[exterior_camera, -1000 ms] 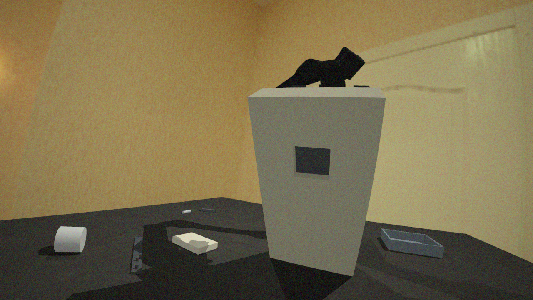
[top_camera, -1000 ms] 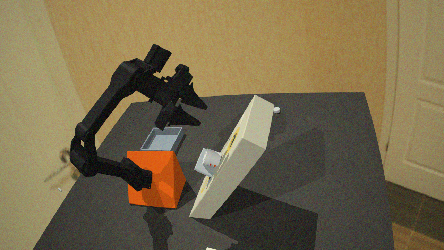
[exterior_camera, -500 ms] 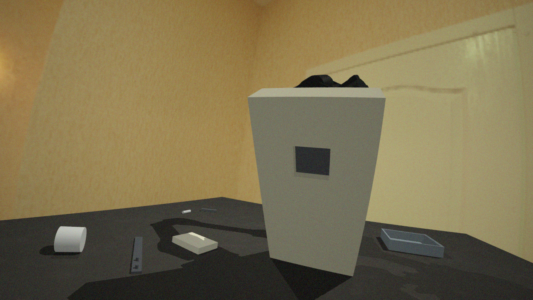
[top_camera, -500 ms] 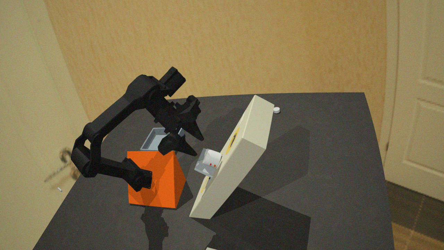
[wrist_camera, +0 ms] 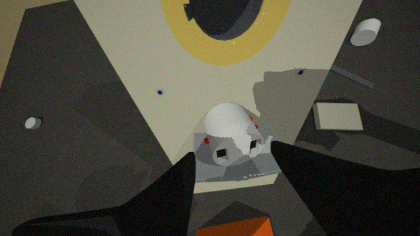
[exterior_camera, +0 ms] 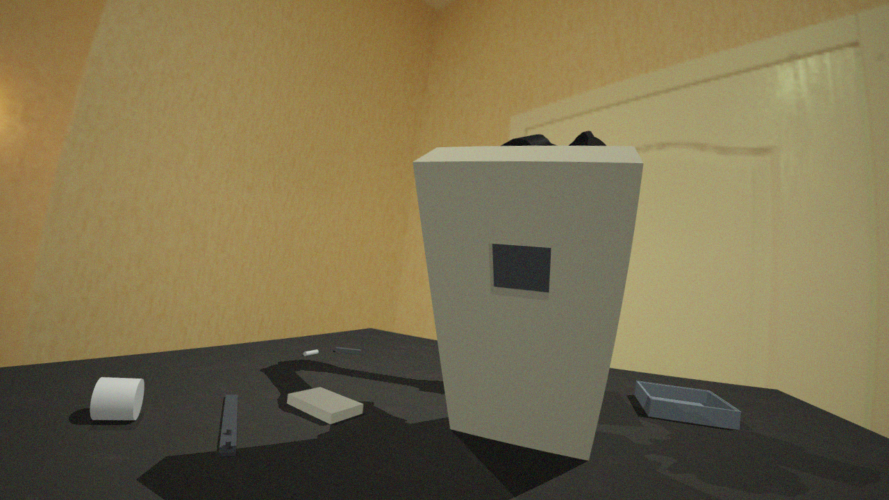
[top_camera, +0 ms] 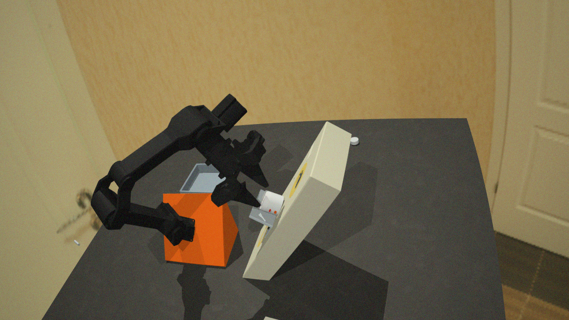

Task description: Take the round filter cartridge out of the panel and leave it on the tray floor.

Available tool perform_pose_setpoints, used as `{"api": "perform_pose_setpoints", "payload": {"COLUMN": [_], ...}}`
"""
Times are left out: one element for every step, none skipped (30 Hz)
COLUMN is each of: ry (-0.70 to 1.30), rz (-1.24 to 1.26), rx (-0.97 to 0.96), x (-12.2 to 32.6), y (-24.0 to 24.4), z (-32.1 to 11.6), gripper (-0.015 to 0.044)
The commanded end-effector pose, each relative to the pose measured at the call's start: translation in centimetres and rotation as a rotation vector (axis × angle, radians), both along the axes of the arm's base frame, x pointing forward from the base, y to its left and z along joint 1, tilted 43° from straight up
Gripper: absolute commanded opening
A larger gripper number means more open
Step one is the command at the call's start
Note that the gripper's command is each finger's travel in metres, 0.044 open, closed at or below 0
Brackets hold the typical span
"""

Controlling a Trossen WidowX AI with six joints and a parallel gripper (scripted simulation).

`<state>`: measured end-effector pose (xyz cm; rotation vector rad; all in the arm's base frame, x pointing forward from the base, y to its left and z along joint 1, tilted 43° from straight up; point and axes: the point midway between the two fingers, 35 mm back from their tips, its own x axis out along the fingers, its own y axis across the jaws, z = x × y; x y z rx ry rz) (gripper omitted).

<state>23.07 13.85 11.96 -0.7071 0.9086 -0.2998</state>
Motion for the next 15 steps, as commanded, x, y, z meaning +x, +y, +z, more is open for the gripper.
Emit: {"api": "perform_pose_setpoints", "payload": {"ry": [-0.002,-0.002,-0.002,-0.003,-0.003,-0.003,-0.004,-0.004,-0.004,-0.005,-0.003,-0.003,-0.003,-0.003,-0.003], "rz": [0.002,0.002,0.002,0.002,0.002,0.002,0.002,0.001,0.001,0.001,-0.001,-0.001,-0.001,-0.001,-0.001], "rx": [-0.006,-0.006,-0.006,-0.006,-0.007,-0.007,-0.007,-0.007,-0.008,-0.008,-0.002,-0.002,-0.002,-0.002,-0.002], "x": [0.35,0.44,0.53,0.63,0.72,0.81,0.9,0.99,1.06,1.11,0.92,0.92,0.92,0.92,0.92], "y": [-0.4,-0.49,-0.58,-0.68,-0.77,-0.87,-0.97,-1.06,-1.14,-1.19,-0.92,-0.92,-0.92,-0.92,-0.92], "z": [-0.32,-0.41,-0.5,-0.59,-0.68,-0.77,-0.85,-0.94,-1.01,-1.05,-0.89,-0.89,-0.89,-0.89,-0.89], "gripper": [0.0305,0.0305,0.0305,0.0305,0.0305,0.0305,0.0305,0.0305,0.0305,0.0305,0.0298,0.0291,0.0285,0.0278,0.0271]}}
